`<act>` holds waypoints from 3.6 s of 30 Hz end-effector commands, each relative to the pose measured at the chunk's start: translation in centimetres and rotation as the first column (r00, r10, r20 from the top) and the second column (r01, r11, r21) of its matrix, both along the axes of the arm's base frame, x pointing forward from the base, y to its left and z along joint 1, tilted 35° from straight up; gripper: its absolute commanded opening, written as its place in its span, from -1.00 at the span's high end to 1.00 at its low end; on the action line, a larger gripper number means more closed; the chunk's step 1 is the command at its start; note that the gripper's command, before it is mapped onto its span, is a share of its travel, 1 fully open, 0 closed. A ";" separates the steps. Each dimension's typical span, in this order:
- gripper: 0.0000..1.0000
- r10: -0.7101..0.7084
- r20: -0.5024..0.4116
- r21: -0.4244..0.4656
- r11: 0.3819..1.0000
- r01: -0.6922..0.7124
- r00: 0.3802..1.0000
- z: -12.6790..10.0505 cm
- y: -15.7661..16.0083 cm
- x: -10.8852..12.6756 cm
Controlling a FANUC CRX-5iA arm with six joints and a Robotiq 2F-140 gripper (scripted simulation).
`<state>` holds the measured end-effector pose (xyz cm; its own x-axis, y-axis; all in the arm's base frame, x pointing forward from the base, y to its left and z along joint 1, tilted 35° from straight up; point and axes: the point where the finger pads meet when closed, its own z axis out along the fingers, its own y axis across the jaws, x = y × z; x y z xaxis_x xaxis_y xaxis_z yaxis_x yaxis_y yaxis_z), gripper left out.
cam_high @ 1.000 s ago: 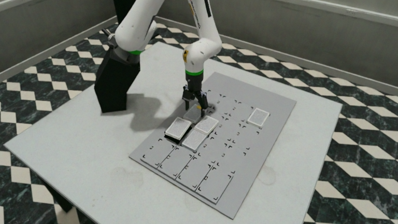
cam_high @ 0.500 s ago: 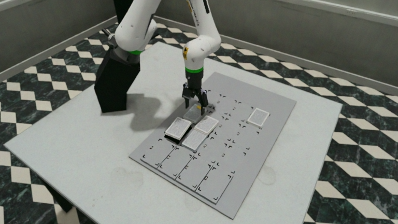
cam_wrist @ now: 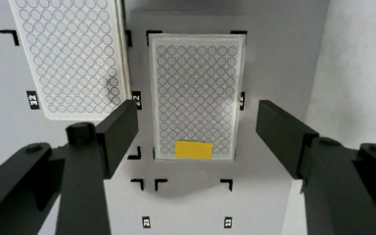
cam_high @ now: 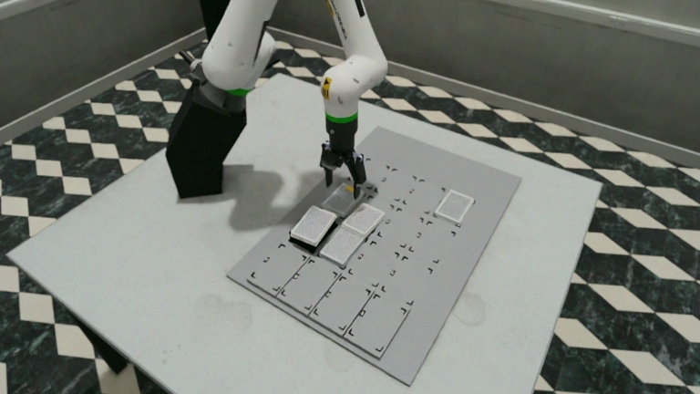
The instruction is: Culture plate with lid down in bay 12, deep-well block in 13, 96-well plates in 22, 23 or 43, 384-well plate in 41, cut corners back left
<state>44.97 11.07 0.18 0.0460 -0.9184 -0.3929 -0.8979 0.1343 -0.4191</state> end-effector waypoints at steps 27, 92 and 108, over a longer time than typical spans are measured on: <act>-0.40 0.000 0.001 0.000 1.000 0.000 1.000 2.2 -1.0 -1.1; -0.40 0.087 0.038 -0.049 0.995 -0.085 0.995 -4.1 -16.8 0.5; -0.40 0.087 0.038 -0.049 0.995 -0.085 0.995 -4.7 -16.6 0.8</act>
<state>45.75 -5.44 -4.54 0.1405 -0.9276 -0.3462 -0.8881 0.0366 -0.4583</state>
